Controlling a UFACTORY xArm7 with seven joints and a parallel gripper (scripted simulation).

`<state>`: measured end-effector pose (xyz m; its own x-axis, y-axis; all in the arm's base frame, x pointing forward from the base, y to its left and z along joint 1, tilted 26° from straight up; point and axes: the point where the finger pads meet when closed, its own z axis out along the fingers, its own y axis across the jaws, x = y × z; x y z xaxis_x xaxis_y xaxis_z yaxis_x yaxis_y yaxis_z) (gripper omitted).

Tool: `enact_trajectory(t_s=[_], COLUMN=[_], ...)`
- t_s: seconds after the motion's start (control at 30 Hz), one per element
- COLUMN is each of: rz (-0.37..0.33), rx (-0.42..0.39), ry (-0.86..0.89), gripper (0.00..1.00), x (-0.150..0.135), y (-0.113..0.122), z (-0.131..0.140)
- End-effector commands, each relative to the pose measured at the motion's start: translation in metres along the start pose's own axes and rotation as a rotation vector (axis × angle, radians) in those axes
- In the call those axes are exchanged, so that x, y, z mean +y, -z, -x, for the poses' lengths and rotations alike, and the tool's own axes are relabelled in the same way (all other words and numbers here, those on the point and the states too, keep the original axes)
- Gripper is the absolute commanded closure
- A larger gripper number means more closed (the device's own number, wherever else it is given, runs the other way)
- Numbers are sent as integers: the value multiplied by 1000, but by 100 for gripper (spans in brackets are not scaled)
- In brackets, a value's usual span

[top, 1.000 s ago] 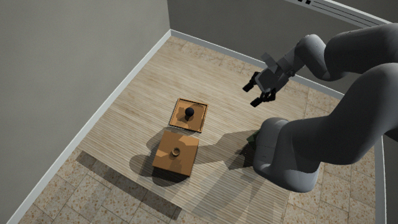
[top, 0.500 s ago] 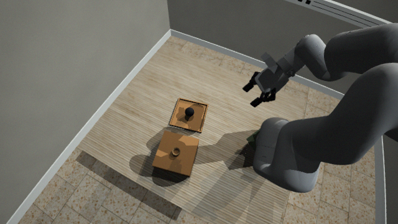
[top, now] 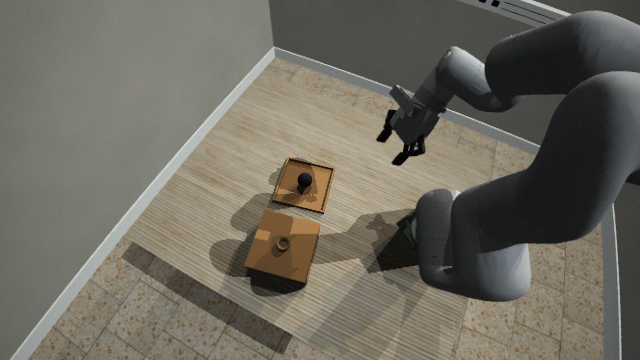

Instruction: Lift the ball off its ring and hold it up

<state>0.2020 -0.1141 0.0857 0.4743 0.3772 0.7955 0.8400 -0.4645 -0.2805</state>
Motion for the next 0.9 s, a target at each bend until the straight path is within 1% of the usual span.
enact_trajectory(t_s=[0.0,0.1,0.17,0.3,0.4,0.5,0.57,0.6,0.73,0.8,0.87], rz=[-26,-48,-61,-79,-86,-88,-88,-88,-87,-86,-86], rx=[-71,-201,-281,-418,-492,-534,-534,-543,-562,-565,-566], ry=[60,204,312,552,732,875,875,914,1013,1032,1038], gripper=[0,0,0,0,0,0,0,0,0,0,0], x=[23,58,79,107,121,131,131,143,144,150,151], y=[-15,-41,-60,-97,-127,-158,-158,-185,-207,-223,-227], z=[7,4,-3,-26,-48,-70,-70,-82,-99,-104,-105])
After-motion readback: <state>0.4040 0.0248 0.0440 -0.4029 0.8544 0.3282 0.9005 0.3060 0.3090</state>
